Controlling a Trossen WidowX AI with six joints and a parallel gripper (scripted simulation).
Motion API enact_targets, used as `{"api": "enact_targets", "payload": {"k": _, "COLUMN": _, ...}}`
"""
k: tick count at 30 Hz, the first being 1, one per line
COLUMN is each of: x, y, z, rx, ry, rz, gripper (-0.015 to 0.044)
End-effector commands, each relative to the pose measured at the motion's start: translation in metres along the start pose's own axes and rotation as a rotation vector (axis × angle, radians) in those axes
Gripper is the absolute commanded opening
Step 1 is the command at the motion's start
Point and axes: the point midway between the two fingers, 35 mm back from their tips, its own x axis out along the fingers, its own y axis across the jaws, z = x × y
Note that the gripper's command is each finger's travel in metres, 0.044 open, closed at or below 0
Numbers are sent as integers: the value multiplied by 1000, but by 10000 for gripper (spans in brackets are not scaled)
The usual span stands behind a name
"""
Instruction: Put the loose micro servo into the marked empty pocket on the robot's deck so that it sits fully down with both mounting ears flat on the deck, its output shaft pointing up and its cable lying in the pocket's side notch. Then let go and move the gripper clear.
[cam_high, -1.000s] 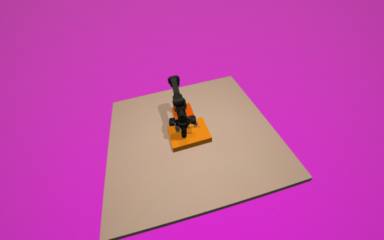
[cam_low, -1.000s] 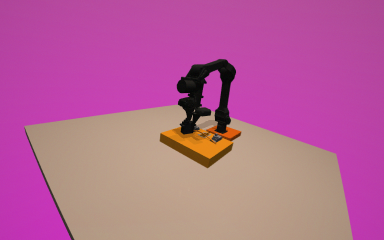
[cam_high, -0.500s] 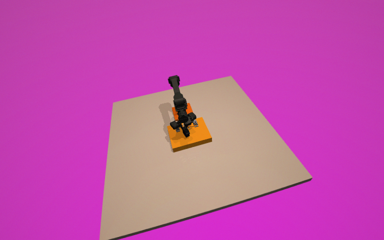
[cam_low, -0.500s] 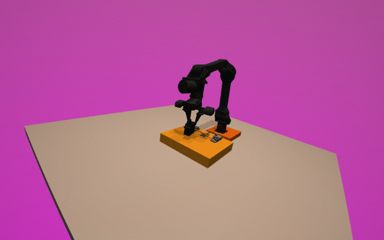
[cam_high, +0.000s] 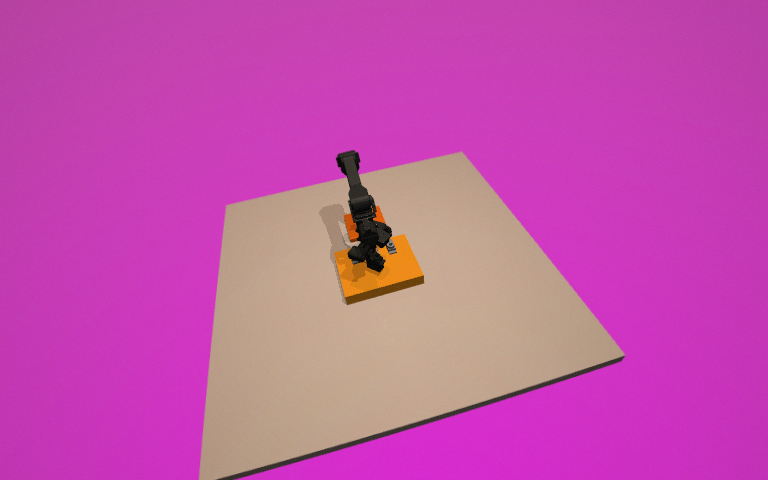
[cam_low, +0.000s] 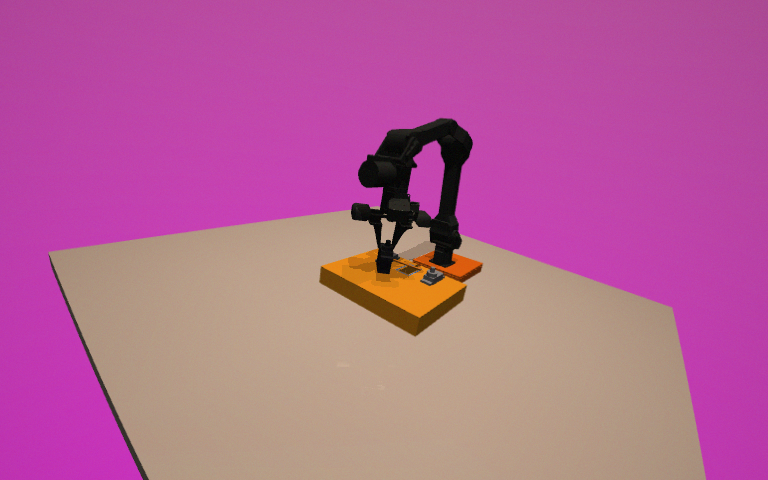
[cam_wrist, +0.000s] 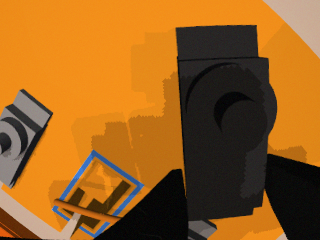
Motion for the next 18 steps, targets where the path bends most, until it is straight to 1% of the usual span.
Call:
{"api": "enact_targets", "payload": {"k": 1, "x": 0, "y": 2, "z": 1, "rx": -114, "ry": -3, "rz": 4, "gripper": 0}}
{"api": "enact_targets", "payload": {"k": 18, "x": 0, "y": 7, "z": 5, "rx": -705, "ry": -5, "rz": 4, "gripper": 0}}
